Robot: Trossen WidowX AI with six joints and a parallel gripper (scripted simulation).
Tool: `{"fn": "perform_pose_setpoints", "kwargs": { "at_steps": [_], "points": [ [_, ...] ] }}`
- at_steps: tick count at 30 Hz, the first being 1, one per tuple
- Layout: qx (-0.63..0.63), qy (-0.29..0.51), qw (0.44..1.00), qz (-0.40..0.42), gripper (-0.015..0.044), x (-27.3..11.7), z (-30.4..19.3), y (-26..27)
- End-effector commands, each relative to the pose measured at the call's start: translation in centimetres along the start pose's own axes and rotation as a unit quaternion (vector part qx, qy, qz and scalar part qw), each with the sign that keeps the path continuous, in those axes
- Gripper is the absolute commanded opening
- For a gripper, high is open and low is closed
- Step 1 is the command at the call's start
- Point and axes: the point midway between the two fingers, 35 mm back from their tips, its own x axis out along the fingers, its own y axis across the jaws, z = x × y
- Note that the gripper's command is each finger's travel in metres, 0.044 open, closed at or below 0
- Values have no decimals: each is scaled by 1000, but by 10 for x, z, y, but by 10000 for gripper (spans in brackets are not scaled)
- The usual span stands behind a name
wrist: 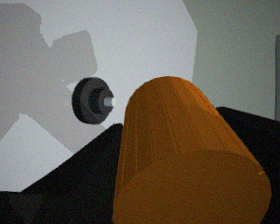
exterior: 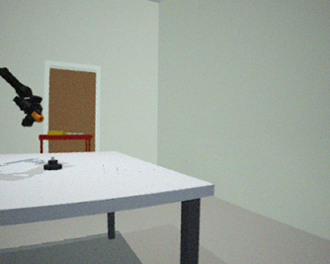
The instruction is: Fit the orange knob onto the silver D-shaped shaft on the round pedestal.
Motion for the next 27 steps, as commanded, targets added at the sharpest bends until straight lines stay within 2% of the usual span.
{"fn": "perform_pose_setpoints", "kwargs": {
  "at_steps": [1,17,27],
  "points": [
    [-1,-1,1000,0,0,0,0,0],
    [-1,-2,1000,1,0,3,0,3],
    [-1,0,993,116,0,18,0,16]
  ]
}}
